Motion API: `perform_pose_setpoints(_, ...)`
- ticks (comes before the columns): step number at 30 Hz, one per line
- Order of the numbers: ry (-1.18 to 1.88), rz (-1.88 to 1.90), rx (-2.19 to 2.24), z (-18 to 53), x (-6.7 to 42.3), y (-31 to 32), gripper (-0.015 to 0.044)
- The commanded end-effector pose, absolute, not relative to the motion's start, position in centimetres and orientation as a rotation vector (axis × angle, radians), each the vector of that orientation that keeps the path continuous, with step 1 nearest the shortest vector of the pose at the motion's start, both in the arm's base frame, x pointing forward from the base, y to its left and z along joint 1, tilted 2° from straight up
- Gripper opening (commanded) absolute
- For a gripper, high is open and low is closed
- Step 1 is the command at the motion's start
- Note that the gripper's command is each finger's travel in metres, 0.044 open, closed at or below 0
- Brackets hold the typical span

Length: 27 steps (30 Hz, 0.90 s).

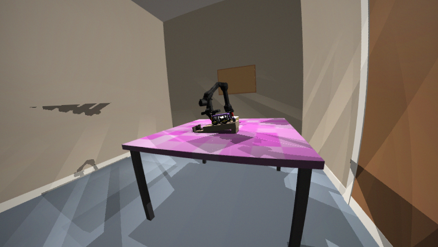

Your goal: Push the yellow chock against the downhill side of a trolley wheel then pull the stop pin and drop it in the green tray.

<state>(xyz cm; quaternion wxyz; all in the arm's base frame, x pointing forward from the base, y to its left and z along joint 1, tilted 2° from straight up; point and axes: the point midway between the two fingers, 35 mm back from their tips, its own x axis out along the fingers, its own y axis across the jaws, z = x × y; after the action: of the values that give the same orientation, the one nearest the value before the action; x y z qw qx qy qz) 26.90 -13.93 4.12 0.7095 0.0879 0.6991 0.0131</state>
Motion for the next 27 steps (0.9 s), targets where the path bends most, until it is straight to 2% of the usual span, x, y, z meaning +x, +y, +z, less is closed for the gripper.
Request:
perform_pose_setpoints(1, 1.545, 0.028, 0.198, 4.25, 27.01, -13.44, 0.0000)
perform_pose_setpoints(16, 1.550, 0.027, 0.194, 4.18, 26.93, -13.42, 0.0000)
perform_pose_setpoints(23, 1.550, 0.027, 0.194, 4.18, 26.93, -13.42, 0.0184)
perform_pose_setpoints(27, 1.550, 0.027, 0.194, 4.29, 26.93, -13.44, 0.0190)
